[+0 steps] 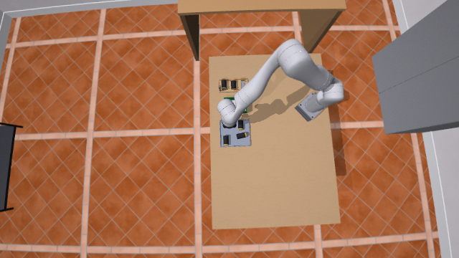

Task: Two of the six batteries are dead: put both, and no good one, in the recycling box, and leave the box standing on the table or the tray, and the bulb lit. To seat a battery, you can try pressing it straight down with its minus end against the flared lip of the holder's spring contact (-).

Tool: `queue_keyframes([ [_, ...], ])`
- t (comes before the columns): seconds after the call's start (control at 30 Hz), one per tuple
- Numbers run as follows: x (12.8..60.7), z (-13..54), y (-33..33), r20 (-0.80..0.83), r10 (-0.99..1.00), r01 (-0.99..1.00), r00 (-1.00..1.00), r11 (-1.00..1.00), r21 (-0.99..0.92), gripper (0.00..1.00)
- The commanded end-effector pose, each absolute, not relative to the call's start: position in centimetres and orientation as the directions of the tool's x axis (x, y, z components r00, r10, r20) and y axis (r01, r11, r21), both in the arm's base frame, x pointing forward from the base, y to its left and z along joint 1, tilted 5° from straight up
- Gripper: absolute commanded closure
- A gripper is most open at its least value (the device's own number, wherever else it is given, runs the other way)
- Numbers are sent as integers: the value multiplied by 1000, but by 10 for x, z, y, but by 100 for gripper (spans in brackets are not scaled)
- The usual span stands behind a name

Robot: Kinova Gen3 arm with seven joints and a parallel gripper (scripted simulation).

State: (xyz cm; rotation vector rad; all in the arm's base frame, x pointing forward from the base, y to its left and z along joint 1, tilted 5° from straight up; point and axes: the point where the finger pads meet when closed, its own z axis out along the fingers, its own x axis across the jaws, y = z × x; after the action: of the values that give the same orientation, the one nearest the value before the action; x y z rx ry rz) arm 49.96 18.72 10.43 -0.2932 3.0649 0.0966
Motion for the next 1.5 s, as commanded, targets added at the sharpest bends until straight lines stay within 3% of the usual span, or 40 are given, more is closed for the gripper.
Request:
queue_keyframes([
  [0.0,500,105,187,-69,-187,-191,-980,980,57,43],
  [0.67,497,104,167,-69,-187,-191,-980,980,57,43],
  [1.0,490,100,121,-69,-187,-191,-980,980,57,43],
  [1.47,472,91,5,-69,-187,-191,-980,980,57,43],
])
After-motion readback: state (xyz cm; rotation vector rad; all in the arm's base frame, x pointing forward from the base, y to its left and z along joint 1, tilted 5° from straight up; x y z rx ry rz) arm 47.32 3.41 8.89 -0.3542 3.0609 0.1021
